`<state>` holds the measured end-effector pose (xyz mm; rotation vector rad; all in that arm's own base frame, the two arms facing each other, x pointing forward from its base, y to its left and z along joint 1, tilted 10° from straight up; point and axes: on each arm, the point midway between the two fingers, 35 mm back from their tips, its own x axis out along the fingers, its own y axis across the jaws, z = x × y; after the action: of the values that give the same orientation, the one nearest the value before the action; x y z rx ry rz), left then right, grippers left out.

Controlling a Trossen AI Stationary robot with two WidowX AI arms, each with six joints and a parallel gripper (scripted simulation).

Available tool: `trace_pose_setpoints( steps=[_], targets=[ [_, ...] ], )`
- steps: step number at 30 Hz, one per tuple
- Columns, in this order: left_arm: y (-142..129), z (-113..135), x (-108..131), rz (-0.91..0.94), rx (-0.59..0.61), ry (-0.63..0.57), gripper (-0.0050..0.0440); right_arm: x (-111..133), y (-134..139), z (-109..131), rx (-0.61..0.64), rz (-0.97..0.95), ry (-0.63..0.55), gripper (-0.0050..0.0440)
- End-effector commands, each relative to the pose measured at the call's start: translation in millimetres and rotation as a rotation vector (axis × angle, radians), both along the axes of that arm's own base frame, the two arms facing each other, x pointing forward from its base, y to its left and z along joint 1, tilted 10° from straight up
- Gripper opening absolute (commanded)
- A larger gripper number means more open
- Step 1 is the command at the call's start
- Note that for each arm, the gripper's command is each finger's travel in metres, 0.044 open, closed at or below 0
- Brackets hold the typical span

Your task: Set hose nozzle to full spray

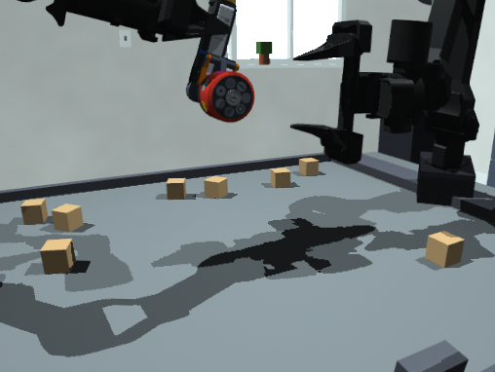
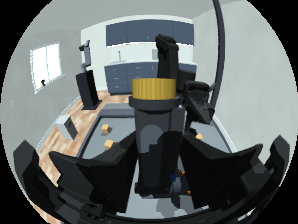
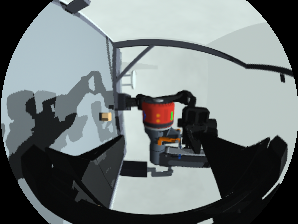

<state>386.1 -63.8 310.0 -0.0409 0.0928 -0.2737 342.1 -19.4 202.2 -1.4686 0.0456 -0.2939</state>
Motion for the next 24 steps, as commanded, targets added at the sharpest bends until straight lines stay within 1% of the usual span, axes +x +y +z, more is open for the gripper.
trace_pose_setpoints(
  steps=[1, 23, 24],
  targets=[
    [0.6, 17.4, -2.2, 0.002, -0.007, -0.045, 0.0173, 0.3, -0.9, 3.4, 0.0, -0.005, -0.009, 0.0408],
    [0.6, 17.1, -2.1, 0.002, -0.007, -0.044, 0.0173, 0.4, -1.0, 2.8, 0.0, -0.005, -0.007, 0.0408],
    [0.6, 17.1, -2.1, 0.002, -0.007, -0.044, 0.0173, 0.4, -1.0, 2.8, 0.0, -0.005, -0.007, 0.0173]
  ],
)
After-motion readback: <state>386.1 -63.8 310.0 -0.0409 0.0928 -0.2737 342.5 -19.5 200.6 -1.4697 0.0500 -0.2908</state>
